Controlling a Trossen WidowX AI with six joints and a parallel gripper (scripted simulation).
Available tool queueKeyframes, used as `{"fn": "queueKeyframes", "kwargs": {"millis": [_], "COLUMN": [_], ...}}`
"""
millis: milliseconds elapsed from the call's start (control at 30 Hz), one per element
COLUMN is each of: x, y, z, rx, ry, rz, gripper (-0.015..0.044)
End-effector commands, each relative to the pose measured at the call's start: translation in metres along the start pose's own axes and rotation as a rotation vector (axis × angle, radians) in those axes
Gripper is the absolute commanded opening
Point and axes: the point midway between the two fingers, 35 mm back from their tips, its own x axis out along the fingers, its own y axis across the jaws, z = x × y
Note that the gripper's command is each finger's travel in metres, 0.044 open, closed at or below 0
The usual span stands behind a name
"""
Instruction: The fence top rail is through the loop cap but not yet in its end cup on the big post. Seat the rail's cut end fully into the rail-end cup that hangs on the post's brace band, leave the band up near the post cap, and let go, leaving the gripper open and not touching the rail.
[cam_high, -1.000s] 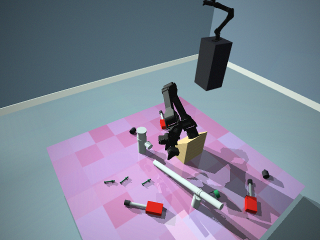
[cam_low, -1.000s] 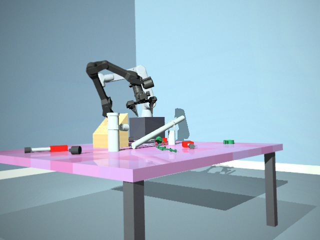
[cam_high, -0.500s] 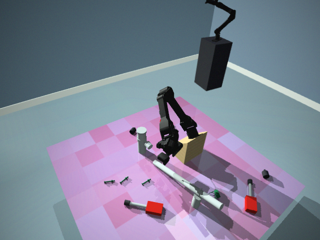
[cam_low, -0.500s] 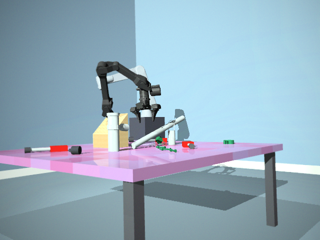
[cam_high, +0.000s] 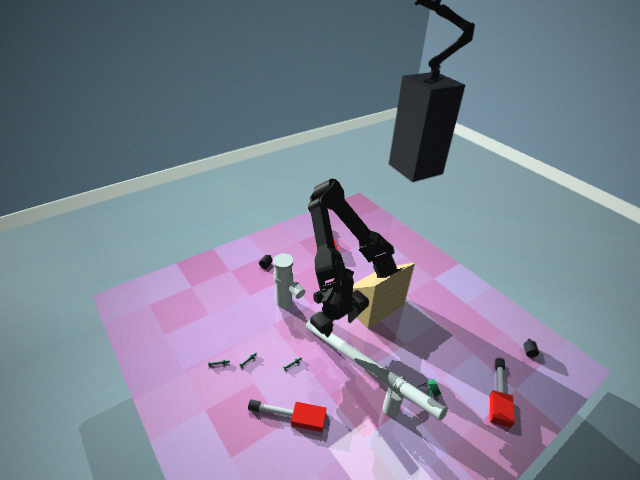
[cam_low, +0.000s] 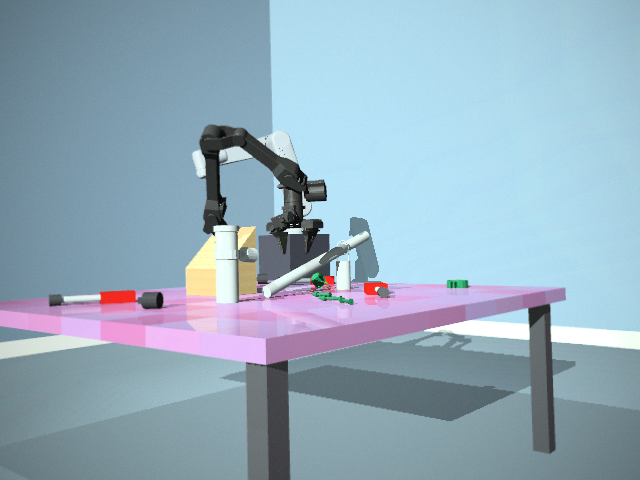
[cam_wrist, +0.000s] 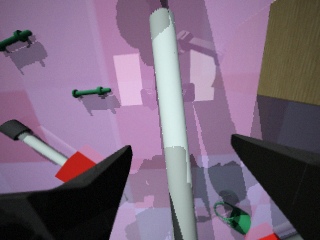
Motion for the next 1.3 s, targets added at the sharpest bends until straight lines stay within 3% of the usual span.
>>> {"fn": "queueKeyframes", "kwargs": {"millis": [0,1267], "x": [0.02,0.078], "y": [-0.004,-0.003], "z": [0.002,0.003], "rx": [-0.002,-0.003], "ry": [-0.011,-0.011], "rz": [-0.012,-0.012], "gripper": [0.044,0.044]}}
